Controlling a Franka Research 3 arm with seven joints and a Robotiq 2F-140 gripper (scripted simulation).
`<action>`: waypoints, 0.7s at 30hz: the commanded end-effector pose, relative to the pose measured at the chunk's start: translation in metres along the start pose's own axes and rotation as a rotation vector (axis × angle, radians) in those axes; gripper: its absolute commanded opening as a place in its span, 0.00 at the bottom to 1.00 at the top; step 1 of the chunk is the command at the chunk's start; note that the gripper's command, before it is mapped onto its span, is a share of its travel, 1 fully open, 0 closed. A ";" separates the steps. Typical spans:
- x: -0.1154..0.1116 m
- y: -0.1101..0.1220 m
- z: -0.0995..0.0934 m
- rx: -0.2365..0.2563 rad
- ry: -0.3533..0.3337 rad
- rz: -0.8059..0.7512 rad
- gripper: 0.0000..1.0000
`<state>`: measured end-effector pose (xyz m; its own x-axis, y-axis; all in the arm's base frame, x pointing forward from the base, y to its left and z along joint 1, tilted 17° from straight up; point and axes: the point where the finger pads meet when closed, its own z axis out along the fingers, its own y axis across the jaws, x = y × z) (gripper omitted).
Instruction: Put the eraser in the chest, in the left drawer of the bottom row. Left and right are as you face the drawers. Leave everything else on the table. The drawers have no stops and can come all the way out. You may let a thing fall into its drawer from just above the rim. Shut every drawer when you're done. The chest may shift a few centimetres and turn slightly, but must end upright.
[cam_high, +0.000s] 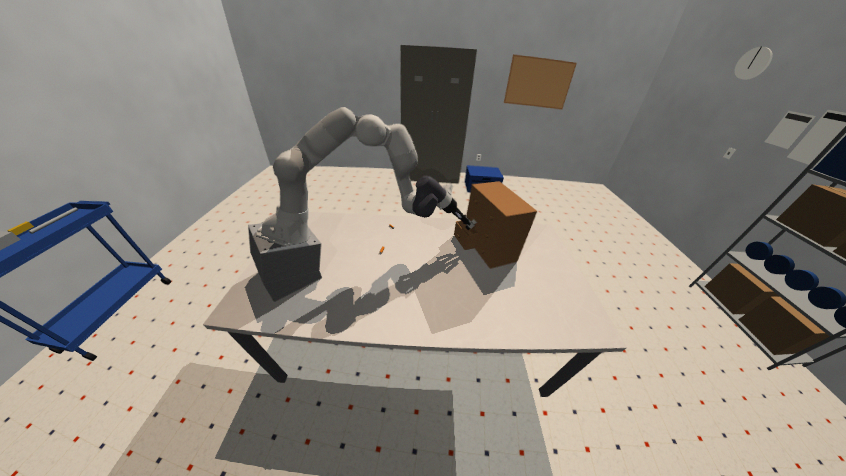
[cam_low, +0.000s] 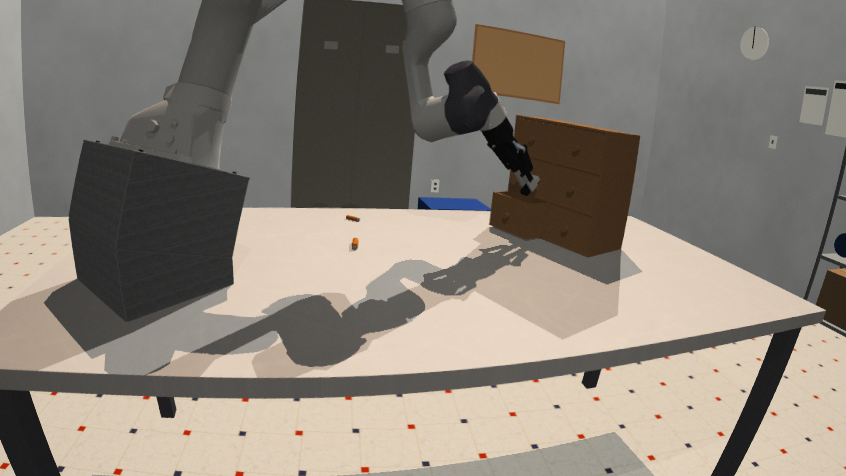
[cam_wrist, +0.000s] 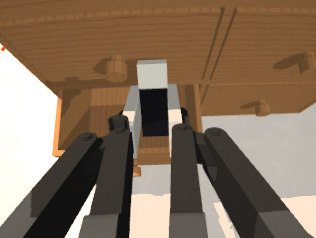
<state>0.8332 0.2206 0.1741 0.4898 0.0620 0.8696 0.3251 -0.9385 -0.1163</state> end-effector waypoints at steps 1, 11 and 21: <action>-0.002 0.001 0.001 0.000 -0.002 0.001 0.20; -0.003 0.001 0.001 0.000 -0.002 0.001 0.20; -0.004 0.001 0.001 0.000 -0.002 0.001 0.20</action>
<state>0.8328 0.2205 0.1720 0.4920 0.0622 0.8684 0.3248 -0.9385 -0.1168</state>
